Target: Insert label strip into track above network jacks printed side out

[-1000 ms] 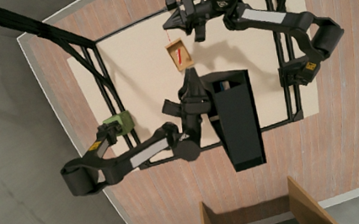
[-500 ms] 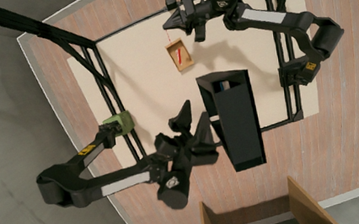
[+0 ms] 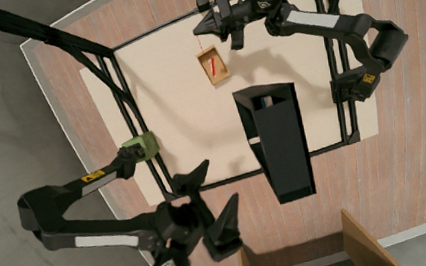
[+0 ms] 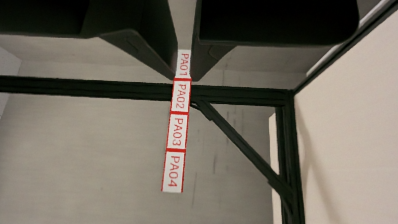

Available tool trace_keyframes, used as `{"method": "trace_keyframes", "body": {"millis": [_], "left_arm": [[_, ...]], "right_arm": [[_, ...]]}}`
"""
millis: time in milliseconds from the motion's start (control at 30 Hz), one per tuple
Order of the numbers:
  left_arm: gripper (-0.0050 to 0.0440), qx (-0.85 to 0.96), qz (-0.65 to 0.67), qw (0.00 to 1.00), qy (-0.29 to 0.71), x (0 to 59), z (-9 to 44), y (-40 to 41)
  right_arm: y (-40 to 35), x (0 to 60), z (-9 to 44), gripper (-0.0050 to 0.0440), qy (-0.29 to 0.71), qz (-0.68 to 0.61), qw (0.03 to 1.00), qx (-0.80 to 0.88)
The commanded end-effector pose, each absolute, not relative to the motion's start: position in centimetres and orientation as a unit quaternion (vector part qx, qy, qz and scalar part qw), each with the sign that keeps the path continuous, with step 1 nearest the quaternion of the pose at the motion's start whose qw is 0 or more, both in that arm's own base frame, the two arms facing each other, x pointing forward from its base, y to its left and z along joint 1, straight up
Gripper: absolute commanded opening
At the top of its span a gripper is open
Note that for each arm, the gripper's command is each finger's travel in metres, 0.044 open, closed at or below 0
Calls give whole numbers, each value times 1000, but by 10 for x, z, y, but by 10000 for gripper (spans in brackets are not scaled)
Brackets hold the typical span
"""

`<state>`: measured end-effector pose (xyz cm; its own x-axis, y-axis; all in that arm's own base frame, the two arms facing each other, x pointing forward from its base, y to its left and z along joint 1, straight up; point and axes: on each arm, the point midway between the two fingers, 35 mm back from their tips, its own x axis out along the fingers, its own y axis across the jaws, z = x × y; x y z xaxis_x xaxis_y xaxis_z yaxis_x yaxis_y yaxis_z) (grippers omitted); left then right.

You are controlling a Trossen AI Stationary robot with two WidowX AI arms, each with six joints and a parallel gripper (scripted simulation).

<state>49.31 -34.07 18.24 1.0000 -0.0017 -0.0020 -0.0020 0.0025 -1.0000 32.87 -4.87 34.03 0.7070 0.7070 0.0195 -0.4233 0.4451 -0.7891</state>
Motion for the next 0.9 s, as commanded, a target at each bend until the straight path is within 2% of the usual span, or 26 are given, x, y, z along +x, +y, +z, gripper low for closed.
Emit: {"method": "trace_keyframes", "body": {"millis": [0, 867], "left_arm": [[-50, -715, -7, 699, -8, 494, 198, -341], [-50, -715, -7, 699, -8, 494, 198, -341]], "right_arm": [[-58, 307, 358, 440, -151, 318, 852, -387], [-64, 187, 392, 440, -16, 109, 985, -131]]}}
